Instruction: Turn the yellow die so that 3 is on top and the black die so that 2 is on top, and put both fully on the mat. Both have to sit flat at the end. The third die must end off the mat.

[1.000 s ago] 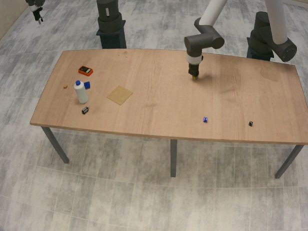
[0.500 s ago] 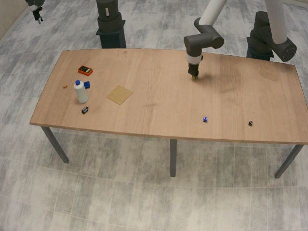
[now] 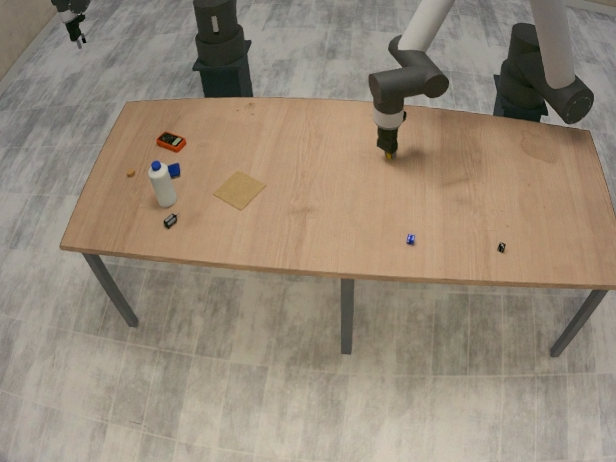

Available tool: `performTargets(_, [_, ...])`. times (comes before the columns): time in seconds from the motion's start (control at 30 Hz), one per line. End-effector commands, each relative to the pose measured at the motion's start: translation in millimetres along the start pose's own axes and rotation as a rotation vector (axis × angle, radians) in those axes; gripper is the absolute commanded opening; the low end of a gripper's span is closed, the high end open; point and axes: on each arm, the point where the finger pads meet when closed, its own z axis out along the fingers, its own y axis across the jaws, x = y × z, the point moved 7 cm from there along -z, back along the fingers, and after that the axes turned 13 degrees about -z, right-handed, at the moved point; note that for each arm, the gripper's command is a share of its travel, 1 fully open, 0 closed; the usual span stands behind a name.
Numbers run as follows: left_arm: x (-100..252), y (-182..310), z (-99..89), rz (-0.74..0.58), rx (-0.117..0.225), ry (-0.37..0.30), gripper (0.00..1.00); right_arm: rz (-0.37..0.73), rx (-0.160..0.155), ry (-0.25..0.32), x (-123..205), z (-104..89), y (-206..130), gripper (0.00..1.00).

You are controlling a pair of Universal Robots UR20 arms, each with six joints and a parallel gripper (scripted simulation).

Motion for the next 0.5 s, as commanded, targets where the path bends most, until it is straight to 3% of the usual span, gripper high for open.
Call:
performTargets(0.0, [-0.4,-0.3,-1.1,0.000,0.001,-0.001,0.49,0.000,0.000,-0.001,-0.5,-0.7,0.0,1.00])
performTargets(0.17, [-0.3,-0.2,-15.1,0.000,0.001,-0.001,0.49,0.000,0.000,-0.001,-0.5,-0.7,0.0,1.00])
performTargets(0.43, [-0.3,-0.2,-71.7,0.000,0.001,-0.001,0.49,0.000,0.000,-0.001,-0.5,-0.7,0.0,1.00])
performTargets(0.47, [-0.3,-0.2,-71.7,0.000,0.001,-0.001,0.49,0.000,0.000,-0.001,-0.5,-0.7,0.0,1.00])
